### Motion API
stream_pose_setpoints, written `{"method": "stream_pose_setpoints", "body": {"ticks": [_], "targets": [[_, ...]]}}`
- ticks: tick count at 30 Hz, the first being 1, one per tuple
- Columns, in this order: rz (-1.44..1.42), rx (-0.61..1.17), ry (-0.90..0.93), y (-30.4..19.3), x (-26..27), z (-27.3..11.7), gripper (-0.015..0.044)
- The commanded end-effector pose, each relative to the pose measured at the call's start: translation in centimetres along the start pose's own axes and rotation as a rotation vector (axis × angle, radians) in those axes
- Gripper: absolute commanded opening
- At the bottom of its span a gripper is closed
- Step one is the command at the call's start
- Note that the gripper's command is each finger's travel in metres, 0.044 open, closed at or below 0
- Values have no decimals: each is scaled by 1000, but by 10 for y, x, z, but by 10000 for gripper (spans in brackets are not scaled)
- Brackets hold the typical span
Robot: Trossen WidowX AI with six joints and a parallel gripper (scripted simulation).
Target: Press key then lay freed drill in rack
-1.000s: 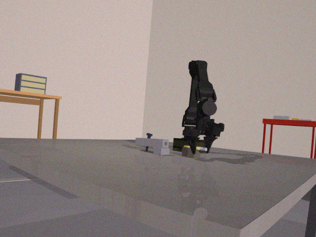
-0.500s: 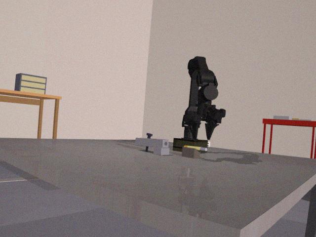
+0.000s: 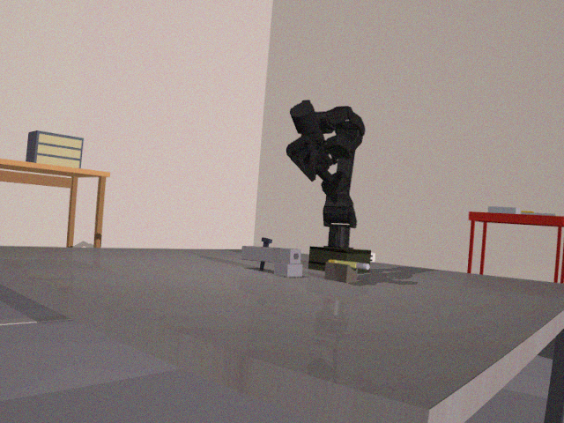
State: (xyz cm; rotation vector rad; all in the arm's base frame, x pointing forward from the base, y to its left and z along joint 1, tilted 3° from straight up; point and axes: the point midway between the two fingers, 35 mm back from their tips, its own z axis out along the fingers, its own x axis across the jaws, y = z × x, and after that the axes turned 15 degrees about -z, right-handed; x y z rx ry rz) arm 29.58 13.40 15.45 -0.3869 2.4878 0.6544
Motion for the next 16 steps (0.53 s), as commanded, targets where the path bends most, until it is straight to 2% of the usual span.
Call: {"method": "stream_pose_setpoints", "body": {"ticks": [1, 5, 9, 13, 16], "targets": [[-206, -20, -287, -16, -27, -56, 440], [-471, 61, -548, -24, -40, -117, 440], [-789, 230, -745, -21, -37, -173, 440], [-1149, 462, -847, -7, -21, -216, 440], [-1438, 659, -844, 8, -4, -235, 440]]}}
